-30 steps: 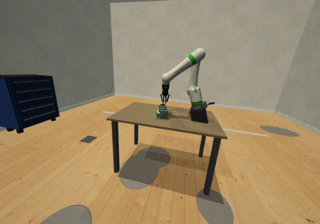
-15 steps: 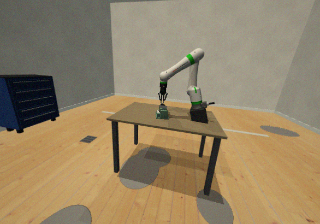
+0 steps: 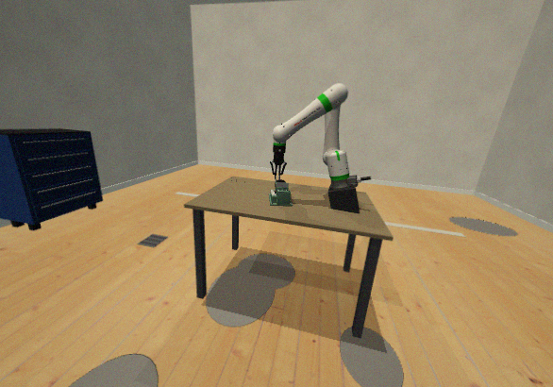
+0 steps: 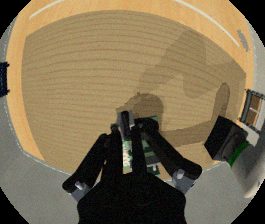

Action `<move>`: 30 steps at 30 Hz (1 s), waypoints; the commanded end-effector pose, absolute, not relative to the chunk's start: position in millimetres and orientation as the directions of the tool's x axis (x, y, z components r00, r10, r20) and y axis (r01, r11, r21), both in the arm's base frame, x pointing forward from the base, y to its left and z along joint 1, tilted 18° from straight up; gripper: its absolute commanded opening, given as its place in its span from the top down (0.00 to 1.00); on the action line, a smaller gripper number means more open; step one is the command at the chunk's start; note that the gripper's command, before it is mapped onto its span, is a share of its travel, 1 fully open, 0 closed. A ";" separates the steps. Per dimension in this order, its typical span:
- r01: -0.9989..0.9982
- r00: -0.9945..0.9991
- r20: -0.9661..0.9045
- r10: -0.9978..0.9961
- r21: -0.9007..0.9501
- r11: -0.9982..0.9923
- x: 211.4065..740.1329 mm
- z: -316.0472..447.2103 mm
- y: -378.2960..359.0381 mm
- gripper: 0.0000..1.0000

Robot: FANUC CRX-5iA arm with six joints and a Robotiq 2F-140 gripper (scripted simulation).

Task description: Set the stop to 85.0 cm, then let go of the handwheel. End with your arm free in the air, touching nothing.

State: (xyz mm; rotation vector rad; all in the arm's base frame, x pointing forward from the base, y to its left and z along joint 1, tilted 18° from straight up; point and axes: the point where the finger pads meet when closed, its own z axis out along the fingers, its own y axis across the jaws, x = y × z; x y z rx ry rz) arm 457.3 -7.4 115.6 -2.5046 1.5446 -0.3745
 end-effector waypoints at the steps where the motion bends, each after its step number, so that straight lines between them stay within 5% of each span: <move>1: -0.851 0.430 0.121 -0.895 -0.277 -0.446 461.5 111.9 -5.9 0.96; 30: -0.851 0.430 0.121 -0.895 -0.277 -0.446 453.6 60.4 -16.7 0.96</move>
